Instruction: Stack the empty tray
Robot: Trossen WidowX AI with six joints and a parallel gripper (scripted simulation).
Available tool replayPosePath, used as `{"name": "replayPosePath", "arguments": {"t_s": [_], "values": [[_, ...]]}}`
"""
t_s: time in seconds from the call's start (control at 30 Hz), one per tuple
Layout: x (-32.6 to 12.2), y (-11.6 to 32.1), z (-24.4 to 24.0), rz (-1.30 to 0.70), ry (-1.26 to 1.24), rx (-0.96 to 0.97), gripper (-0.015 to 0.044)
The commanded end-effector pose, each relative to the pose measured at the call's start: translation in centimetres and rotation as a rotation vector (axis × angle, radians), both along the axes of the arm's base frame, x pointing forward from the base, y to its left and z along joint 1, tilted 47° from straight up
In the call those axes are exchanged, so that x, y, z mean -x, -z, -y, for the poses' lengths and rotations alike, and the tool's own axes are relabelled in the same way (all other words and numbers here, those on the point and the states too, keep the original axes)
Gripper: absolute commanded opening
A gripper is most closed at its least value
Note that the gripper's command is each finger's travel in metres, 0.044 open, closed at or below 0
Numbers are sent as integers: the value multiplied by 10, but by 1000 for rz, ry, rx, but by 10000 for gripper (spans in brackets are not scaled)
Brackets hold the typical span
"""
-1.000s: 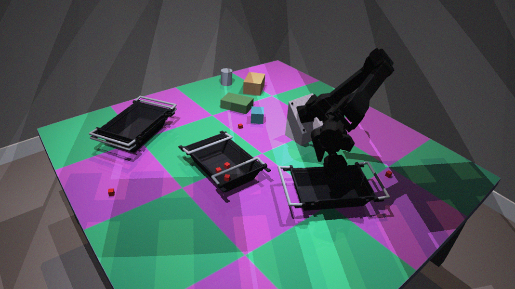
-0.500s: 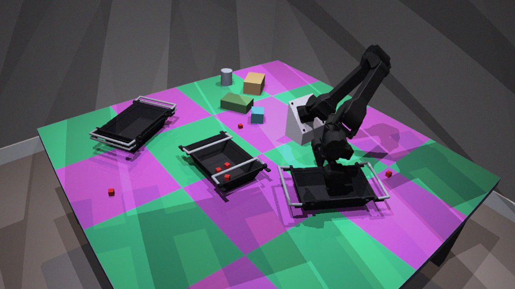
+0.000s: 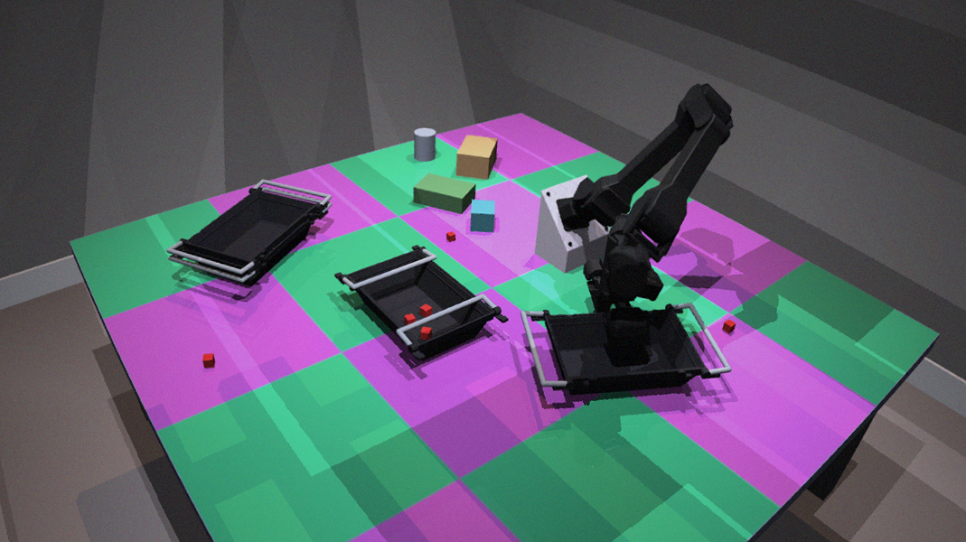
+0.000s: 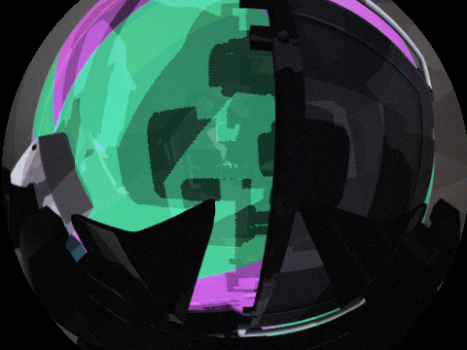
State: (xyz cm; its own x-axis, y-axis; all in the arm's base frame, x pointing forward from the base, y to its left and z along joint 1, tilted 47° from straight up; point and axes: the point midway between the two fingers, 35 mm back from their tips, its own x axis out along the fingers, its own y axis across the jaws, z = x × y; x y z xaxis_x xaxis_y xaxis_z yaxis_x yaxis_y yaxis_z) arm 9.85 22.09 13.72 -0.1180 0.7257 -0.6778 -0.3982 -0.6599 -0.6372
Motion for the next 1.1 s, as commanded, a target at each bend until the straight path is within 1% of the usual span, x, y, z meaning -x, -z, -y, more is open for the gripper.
{"name": "replayPosePath", "arguments": {"t_s": [0.0, 0.03, 1.07], "values": [[-1, 1, 0, -2, 6, 3, 249], [-1, 1, 0, -2, 6, 3, 235], [-1, 1, 0, -2, 6, 3, 28]]}}
